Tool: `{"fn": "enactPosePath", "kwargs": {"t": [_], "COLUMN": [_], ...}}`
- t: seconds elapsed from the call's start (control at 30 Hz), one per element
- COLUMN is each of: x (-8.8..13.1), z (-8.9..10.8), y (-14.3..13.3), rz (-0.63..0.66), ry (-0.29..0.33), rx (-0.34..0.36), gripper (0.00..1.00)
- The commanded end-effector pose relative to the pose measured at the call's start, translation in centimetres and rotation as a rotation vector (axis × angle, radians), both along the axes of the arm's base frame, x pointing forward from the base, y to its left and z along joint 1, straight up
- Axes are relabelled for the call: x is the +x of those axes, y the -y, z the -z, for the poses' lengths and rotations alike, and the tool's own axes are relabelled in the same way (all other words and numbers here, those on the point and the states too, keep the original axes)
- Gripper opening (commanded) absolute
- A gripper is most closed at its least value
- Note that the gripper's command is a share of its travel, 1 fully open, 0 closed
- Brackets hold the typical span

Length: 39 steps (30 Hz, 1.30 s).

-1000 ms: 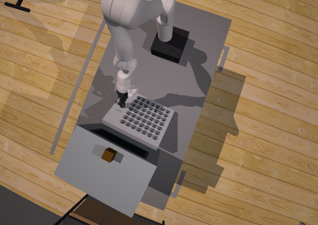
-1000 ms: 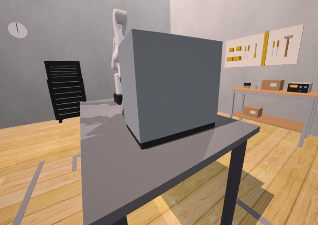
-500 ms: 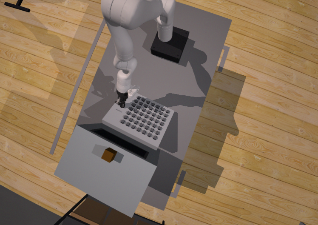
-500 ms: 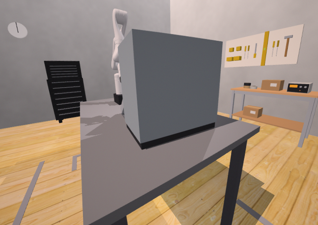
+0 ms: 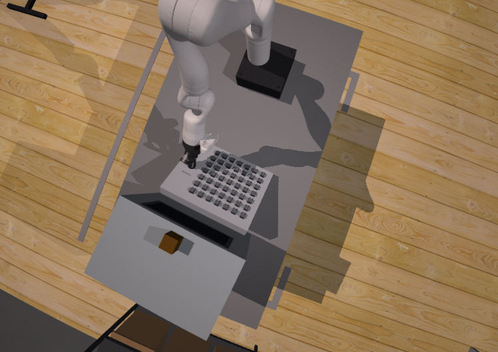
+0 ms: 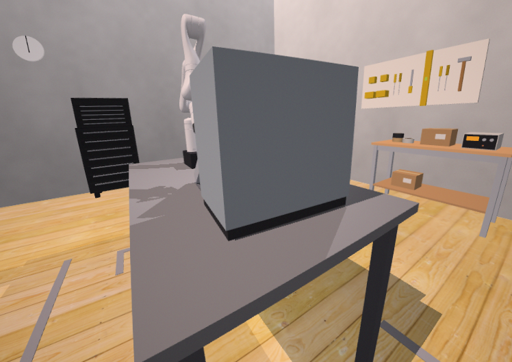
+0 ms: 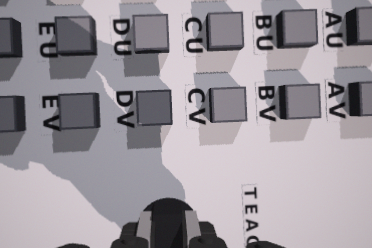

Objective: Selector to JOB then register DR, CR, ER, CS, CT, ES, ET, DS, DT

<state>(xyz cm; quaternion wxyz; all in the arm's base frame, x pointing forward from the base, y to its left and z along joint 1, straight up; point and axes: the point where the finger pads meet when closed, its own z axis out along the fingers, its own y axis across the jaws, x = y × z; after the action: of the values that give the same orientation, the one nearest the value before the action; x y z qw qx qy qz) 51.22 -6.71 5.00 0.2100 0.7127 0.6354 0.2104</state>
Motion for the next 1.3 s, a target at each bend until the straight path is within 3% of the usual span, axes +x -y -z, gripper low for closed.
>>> {"fn": "enactPosePath", "kwargs": {"t": [0.0,0.07,0.1,1.27], "x": [0.00,0.00,0.00,0.00], "z": [-0.01,-0.01,-0.01,-0.01], "y": [0.07,0.07,0.07,0.07], "rz": [0.009,0.009,0.009,0.009], "ry": [0.001,0.001,0.001,0.001], "rx": [0.004,0.004,0.004,0.004], "gripper": [0.10,0.10,0.60,0.60]}}
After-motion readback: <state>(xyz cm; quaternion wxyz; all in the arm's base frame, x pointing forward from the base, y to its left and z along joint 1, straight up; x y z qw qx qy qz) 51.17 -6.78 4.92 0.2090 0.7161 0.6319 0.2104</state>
